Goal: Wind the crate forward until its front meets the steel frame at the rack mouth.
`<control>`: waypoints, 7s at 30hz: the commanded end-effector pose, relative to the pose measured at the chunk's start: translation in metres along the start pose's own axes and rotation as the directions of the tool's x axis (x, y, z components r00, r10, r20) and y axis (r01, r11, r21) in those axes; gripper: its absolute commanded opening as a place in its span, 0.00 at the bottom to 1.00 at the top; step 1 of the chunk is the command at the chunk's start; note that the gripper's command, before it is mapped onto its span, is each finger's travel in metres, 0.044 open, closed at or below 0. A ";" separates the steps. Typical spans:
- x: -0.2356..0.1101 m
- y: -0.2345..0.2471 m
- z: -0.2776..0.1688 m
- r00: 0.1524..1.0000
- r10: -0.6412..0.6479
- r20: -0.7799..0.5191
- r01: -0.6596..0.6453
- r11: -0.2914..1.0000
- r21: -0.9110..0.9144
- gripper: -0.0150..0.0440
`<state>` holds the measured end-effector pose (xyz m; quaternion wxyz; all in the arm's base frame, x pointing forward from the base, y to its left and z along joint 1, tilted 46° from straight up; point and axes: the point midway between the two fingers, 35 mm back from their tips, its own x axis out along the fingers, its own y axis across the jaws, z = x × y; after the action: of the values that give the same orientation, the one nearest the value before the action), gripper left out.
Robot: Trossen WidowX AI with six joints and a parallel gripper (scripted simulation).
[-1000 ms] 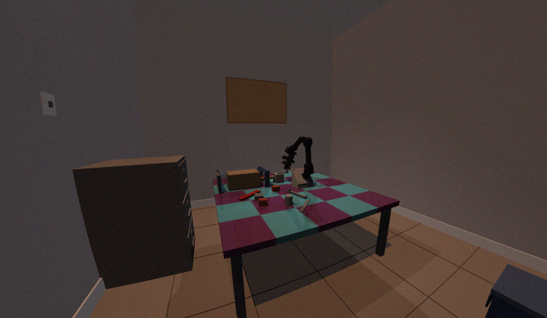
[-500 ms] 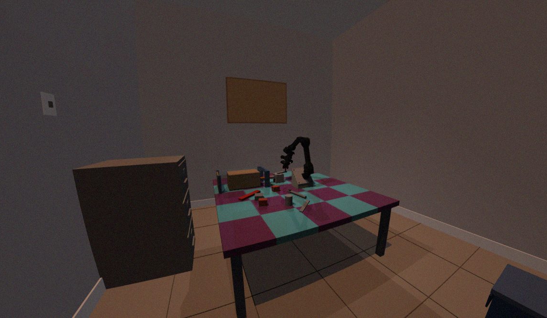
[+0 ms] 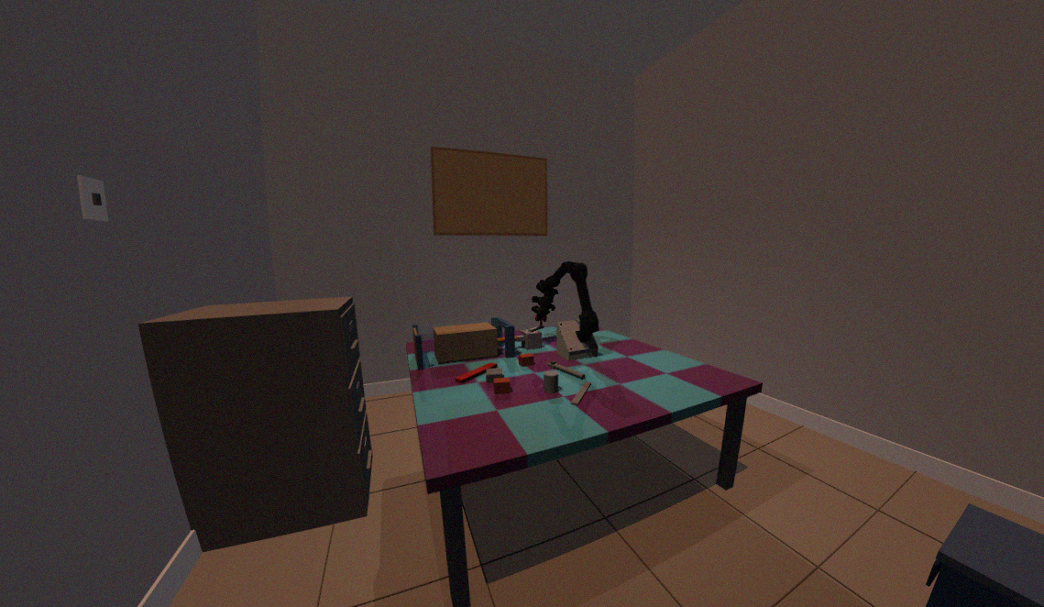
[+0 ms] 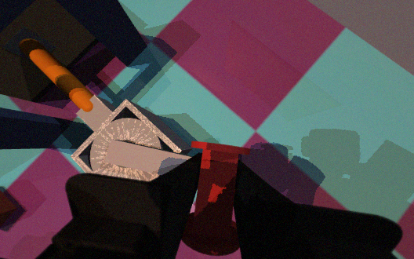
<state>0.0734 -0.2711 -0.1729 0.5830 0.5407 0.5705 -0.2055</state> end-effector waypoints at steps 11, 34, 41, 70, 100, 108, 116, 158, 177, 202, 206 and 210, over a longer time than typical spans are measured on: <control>0.013 0.005 0.027 1.000 0.001 0.014 -0.001 1.000 -0.012 0.25; 0.026 0.022 0.058 1.000 0.004 0.016 -0.003 1.000 -0.014 0.25; 0.029 0.029 0.066 1.000 0.004 0.016 -0.004 1.000 -0.014 0.25; 0.040 0.069 0.089 1.000 0.008 0.017 -0.008 1.000 -0.016 0.25; 0.043 0.118 0.094 1.000 0.013 0.015 -0.012 1.000 -0.016 0.25; 0.042 0.130 0.091 1.000 0.014 0.015 -0.013 1.000 -0.016 0.25; 0.040 0.143 0.088 1.000 0.015 0.014 -0.014 1.000 -0.016 0.25; 0.023 0.193 0.047 1.000 0.018 0.009 -0.017 1.000 -0.015 0.25; 0.012 0.204 0.021 1.000 0.018 0.007 -0.018 1.000 -0.014 0.25; -0.004 0.203 -0.016 1.000 0.017 0.004 -0.017 1.000 -0.012 0.25; -0.007 0.202 -0.022 1.000 0.017 0.004 -0.017 1.000 -0.012 0.25; -0.009 0.200 -0.028 1.000 0.017 0.004 -0.017 1.000 -0.012 0.25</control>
<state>0.2401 -0.1946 -0.0829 0.5992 0.5367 0.5590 -0.2010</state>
